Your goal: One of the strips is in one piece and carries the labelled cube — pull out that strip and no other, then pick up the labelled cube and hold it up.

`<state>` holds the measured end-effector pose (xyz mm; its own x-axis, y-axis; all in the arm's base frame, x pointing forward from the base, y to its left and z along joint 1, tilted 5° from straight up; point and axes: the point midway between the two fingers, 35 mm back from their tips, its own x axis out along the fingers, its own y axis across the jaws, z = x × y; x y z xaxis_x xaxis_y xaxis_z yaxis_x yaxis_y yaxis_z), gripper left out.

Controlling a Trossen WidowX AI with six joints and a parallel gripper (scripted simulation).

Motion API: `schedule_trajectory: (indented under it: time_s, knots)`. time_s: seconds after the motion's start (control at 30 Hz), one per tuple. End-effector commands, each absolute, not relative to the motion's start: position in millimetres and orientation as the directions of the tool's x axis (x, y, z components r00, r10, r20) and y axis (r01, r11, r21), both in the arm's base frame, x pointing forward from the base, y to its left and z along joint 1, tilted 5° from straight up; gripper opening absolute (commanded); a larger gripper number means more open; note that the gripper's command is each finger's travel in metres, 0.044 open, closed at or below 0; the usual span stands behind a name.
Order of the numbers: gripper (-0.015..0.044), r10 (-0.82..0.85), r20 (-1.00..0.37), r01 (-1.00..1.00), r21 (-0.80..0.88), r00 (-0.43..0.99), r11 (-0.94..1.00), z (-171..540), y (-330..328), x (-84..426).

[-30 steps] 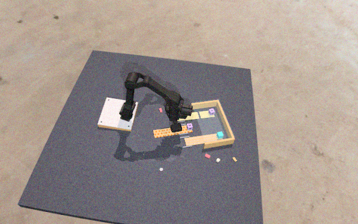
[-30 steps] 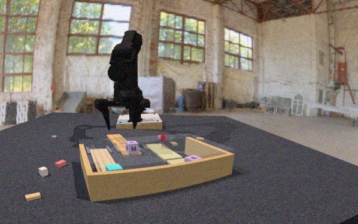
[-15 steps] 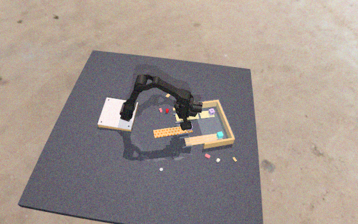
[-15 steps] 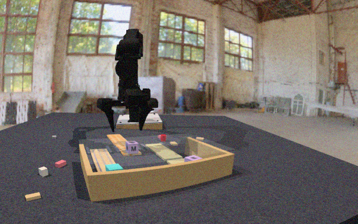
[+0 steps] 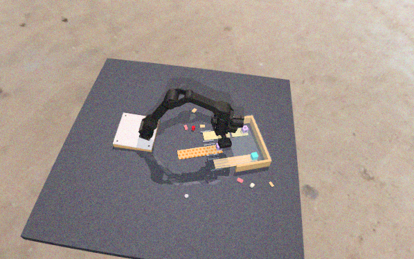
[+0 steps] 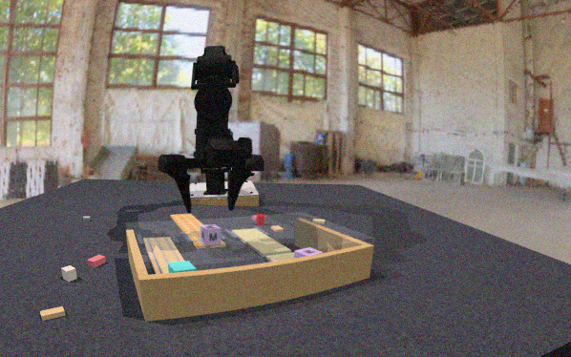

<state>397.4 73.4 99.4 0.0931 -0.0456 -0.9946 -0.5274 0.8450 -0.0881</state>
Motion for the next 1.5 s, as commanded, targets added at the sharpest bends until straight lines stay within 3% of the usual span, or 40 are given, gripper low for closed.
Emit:
schedule_trajectory:
  time_s: [0.0,0.1,1.1,1.23,1.47]
  knots:
    - [0.0309,-0.049,-0.994,-0.523,-0.091,0.094,0.848,96.4,73.7,400.0]
    - [0.0250,-0.049,-0.994,-0.523,-0.091,0.094,0.848,91.5,73.5,400.8]
    - [0.0250,-0.049,-0.994,-0.523,-0.092,0.094,0.848,47.1,71.0,405.1]
    - [0.0145,-0.046,-0.995,-0.520,-0.088,0.094,0.849,49.2,71.8,405.1]
    - [0.0079,-0.046,-0.995,-0.520,-0.088,0.094,0.849,49.2,71.8,405.1]
